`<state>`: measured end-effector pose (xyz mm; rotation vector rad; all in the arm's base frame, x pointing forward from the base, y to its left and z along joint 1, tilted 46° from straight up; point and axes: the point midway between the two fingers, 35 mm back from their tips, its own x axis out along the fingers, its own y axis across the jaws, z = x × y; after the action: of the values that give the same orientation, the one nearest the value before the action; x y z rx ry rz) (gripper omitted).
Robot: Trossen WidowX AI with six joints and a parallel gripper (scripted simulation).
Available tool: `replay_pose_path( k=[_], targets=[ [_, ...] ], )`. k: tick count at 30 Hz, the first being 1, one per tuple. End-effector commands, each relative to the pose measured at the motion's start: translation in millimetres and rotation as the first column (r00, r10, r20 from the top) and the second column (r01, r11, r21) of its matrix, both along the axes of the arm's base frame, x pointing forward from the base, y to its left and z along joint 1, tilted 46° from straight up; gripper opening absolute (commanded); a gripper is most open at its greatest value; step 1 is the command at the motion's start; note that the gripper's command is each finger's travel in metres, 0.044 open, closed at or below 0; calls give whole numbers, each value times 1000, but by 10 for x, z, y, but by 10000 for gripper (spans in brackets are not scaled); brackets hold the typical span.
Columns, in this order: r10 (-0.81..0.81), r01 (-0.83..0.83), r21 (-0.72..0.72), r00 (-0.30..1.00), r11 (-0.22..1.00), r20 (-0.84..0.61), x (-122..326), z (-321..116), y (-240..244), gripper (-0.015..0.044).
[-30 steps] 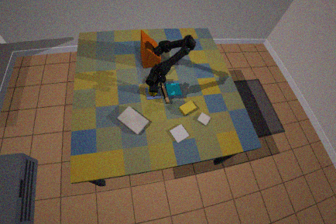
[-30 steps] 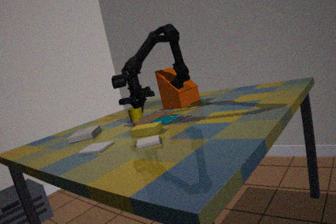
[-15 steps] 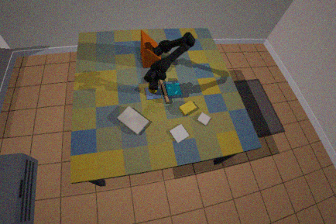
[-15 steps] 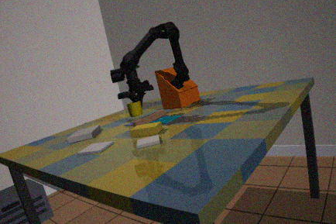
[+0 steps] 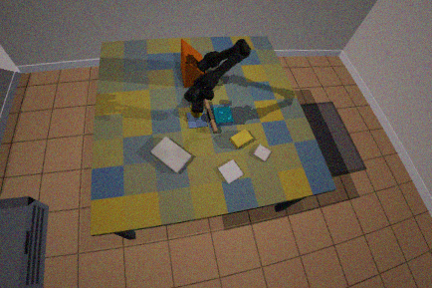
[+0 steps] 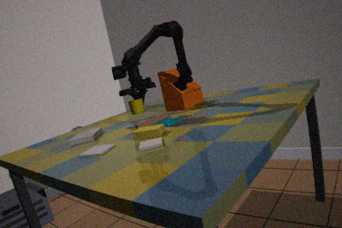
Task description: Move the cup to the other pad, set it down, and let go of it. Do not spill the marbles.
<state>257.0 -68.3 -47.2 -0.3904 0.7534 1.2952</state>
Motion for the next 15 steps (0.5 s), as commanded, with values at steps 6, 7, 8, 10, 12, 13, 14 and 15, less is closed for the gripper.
replay_pose_path(
  k=[6, 7, 8, 10, 12, 13, 14, 15],
  targets=[
    [-1, 1, 0, 1000, 1000, -1, 0, -4, 2, 0],
    [-1, 1, 0, 1000, 1000, -1, 0, -4, 2, 0],
    [-1, 1, 0, 1000, 1000, -1, 0, -4, 2, 0],
    [-1, 1, 0, 1000, 1000, -1, 1, -1, 4, 0],
    [-1, 1, 0, 1000, 1000, -1, 2, 10, 14, 0],
    [-1, 1, 0, 1000, 1000, 0, 2, 19, 22, 0],
    [0, 0, -1, 1000, 1000, 0, 3, 30, 31, 0],
    [0, 0, -1, 1000, 1000, 0, 4, 43, 42, 0]
  ],
)
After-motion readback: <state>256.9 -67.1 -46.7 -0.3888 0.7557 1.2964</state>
